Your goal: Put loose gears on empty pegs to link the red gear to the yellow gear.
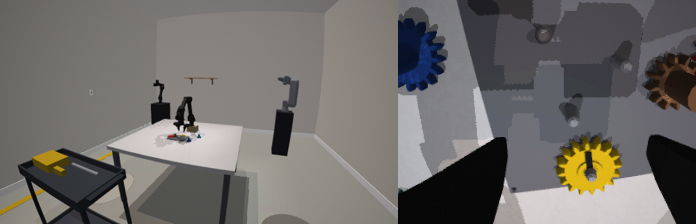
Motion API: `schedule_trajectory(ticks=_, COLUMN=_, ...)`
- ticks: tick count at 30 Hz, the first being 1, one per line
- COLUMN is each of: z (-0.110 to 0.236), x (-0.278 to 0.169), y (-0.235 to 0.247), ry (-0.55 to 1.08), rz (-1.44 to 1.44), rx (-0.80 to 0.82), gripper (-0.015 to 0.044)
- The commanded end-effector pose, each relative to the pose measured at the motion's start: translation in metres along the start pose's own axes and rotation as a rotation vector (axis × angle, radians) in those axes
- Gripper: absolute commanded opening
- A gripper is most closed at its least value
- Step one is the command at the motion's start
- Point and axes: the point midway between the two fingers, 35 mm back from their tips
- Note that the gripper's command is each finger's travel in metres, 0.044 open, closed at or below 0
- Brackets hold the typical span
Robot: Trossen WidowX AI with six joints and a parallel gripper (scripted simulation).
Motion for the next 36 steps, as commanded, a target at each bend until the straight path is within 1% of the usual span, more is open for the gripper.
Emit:
schedule_trajectory(ticks=1, z=0.001, x=-0.020, y=0.057, ry=0.001, rz=0.233, rx=0.012, gripper=0.0403)
schedule_trajectory(ticks=2, z=0.001, x=-0.027, y=0.072, ry=0.001, rz=0.296, rx=0.013, gripper=0.0429)
schedule_trajectory(ticks=3, z=0.002, x=-0.035, y=0.085, ry=0.001, rz=0.360, rx=0.014, gripper=0.0440)
schedule_trajectory(ticks=8, z=0.001, x=-0.081, y=0.145, ry=0.006, rz=0.670, rx=0.021, gripper=0.0440)
schedule_trajectory(ticks=12, z=0.000, x=-0.115, y=0.172, ry=0.011, rz=0.838, rx=0.025, gripper=0.0440)
schedule_trajectory(ticks=17, z=0.000, x=-0.115, y=0.173, ry=0.011, rz=0.846, rx=0.025, gripper=0.0440)
schedule_trajectory(ticks=24, z=-0.022, x=-0.114, y=0.174, ry=0.011, rz=0.846, rx=0.025, gripper=0.0440)
schedule_trajectory(ticks=36, z=-0.036, x=-0.114, y=0.174, ry=0.012, rz=0.846, rx=0.025, gripper=0.0440)
Point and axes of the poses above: the point midway between the two fingers, 35 mm back from their tips, its own z axis back along the fingers, its own y axis across the jaws, x = y × z, and after that the axes turned 4 degrees about z, right-handed
